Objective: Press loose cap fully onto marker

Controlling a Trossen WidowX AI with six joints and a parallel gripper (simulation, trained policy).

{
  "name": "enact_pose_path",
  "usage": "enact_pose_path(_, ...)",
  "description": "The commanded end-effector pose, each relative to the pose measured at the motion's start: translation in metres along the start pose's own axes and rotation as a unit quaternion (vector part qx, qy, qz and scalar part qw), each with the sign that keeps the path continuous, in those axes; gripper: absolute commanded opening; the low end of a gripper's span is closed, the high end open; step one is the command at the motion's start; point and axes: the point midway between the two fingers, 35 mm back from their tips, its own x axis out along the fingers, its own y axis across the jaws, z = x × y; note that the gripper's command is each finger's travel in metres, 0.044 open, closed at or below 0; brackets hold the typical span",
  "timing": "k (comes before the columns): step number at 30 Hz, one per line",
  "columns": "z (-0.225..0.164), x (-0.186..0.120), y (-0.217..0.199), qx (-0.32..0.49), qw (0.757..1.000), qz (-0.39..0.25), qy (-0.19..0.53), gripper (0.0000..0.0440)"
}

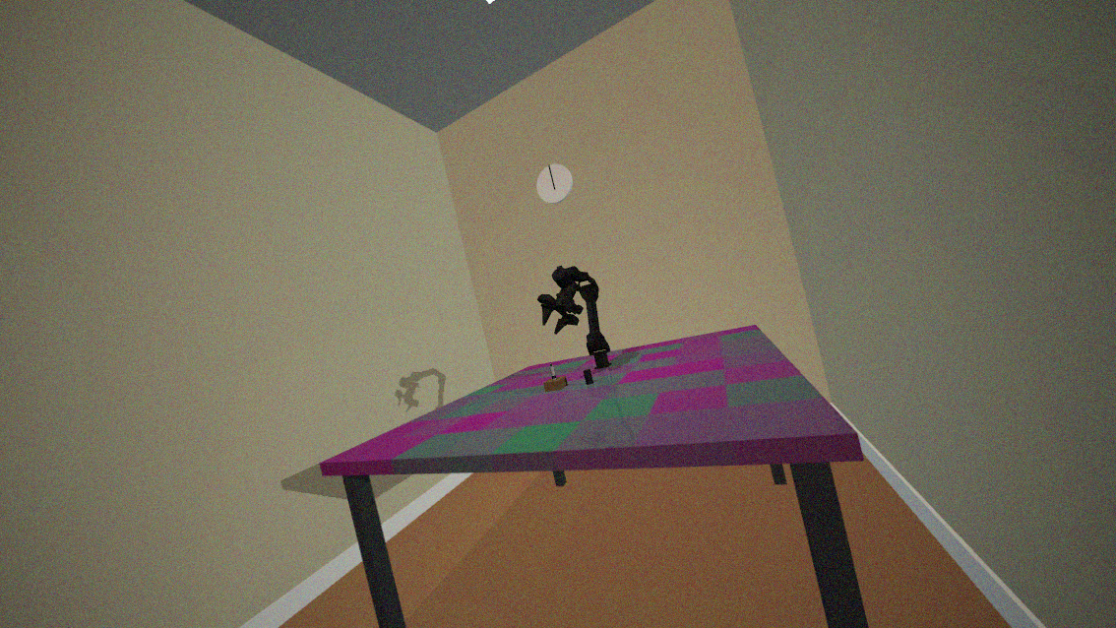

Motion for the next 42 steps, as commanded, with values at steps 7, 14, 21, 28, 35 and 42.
enact_pose_path(7,0.019,0.011,0.004,0.002,0.999,0.040,-0.019,0.0317)
enact_pose_path(14,0.032,0.019,0.009,0.002,0.997,0.072,-0.031,0.0317)
enact_pose_path(21,0.045,0.027,0.015,0.002,0.994,0.103,-0.042,0.0318)
enact_pose_path(28,0.058,0.034,0.021,0.002,0.989,0.135,-0.053,0.0318)
enact_pose_path(35,0.070,0.040,0.029,0.001,0.984,0.167,-0.064,0.0319)
enact_pose_path(42,0.082,0.046,0.037,-0.002,0.977,0.200,-0.074,0.0320)
